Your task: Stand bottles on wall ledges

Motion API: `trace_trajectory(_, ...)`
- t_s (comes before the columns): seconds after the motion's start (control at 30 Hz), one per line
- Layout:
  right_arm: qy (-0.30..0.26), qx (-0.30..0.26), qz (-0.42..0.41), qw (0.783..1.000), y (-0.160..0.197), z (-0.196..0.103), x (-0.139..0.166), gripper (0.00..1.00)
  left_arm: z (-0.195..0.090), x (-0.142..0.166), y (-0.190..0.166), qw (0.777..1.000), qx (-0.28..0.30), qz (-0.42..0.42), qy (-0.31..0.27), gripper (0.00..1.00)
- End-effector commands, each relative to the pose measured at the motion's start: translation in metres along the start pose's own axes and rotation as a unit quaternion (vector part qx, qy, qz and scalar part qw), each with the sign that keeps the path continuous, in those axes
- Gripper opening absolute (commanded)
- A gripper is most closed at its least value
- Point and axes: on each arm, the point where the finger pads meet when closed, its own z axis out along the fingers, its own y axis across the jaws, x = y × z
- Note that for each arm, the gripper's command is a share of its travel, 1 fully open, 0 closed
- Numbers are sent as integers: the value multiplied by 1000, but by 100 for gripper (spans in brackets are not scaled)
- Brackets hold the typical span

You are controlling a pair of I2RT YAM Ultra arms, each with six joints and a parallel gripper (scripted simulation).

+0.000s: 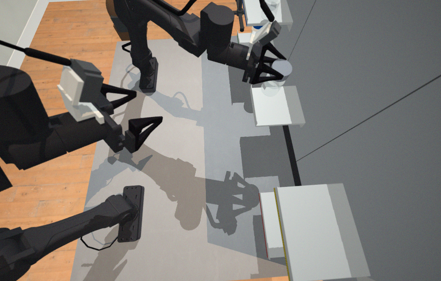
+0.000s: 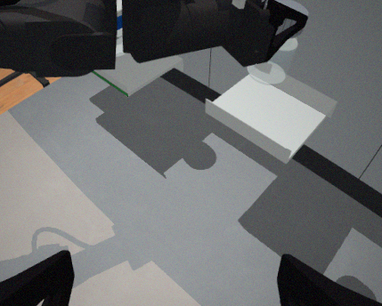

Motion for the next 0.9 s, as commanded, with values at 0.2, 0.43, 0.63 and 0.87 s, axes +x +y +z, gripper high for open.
trace_trajectory(0.2, 2, -1, 0, 1000, 1, -3, 0, 89, -67, -67, 96, 997, 35, -20, -73, 49)
trace_trajectory(0.43, 2, -1, 0, 1000, 1, -3, 0, 89, -115, -51, 183, 997, 48, -16, -60, 49)
trace_trajectory(0.63, 2, -1, 0, 1000, 1, -3, 0, 89, -156, -42, 256, 997, 46, -14, -60, 49)
trace_trajectory(0.87, 2, -1, 0, 1000, 1, -3, 0, 89, -187, -46, 322, 997, 24, -5, -70, 49)
